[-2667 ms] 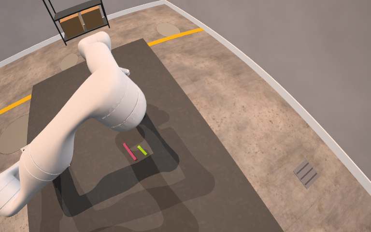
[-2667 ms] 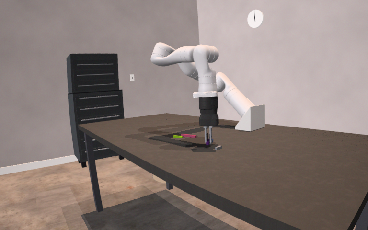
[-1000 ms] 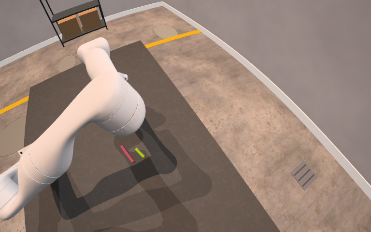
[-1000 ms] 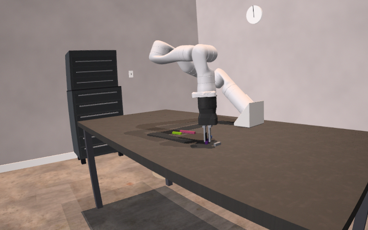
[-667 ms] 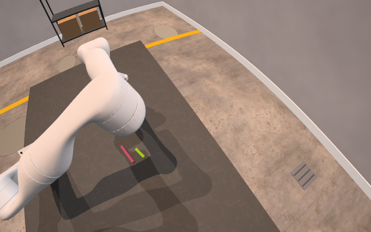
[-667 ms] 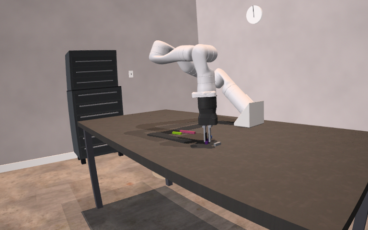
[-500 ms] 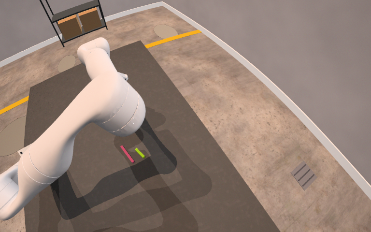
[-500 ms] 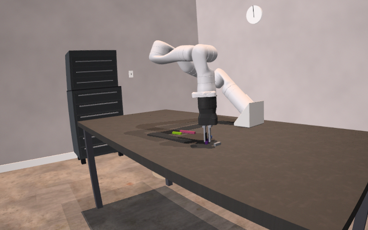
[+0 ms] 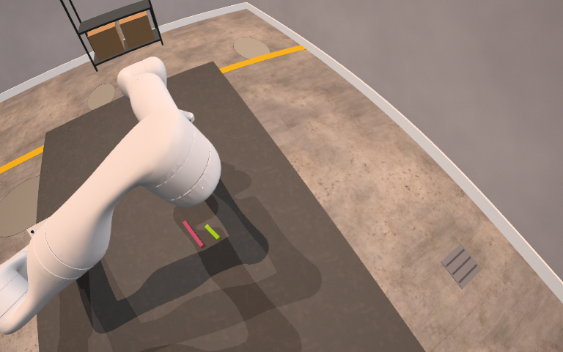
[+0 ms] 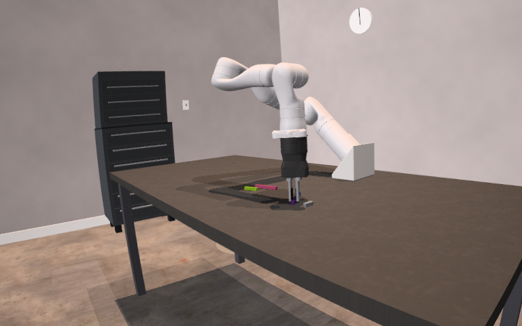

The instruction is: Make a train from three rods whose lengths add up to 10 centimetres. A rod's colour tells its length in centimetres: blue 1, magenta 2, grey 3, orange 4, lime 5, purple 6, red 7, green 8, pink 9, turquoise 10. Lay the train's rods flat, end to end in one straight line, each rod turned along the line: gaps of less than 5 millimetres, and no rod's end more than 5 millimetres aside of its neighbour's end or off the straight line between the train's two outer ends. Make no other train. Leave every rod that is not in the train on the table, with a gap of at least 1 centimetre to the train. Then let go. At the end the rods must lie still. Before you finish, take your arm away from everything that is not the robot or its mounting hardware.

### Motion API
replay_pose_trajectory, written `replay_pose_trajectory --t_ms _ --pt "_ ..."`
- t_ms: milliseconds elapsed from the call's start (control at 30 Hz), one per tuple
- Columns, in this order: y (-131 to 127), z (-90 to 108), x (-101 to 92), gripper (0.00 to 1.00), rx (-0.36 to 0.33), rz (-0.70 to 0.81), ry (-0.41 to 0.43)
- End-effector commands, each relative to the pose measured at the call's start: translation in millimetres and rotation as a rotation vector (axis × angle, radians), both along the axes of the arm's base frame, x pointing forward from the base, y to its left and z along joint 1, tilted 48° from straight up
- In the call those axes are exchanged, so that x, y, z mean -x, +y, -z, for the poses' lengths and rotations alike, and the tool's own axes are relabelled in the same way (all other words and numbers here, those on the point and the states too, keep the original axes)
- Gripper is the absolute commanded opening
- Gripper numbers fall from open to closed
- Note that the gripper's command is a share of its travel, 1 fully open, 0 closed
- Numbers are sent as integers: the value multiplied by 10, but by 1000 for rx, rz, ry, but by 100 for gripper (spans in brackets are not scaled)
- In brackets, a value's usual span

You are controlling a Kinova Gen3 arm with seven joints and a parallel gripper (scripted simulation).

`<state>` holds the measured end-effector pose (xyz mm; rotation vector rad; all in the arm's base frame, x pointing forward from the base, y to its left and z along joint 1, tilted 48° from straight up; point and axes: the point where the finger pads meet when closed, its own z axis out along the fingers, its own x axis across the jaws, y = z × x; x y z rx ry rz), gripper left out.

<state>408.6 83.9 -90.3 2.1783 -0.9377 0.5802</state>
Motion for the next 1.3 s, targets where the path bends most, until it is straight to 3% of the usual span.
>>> replay_pose_trajectory --t_ms 0,167,200,733,1267 --pt "-12 26 0 42 -4 2 -2" --pt "-12 26 0 48 -4 2 -2" --pt "-12 26 0 54 -4 2 -2" --pt "36 -6 -6 54 -5 0 0" --pt "503 -475 77 54 5 1 -2"
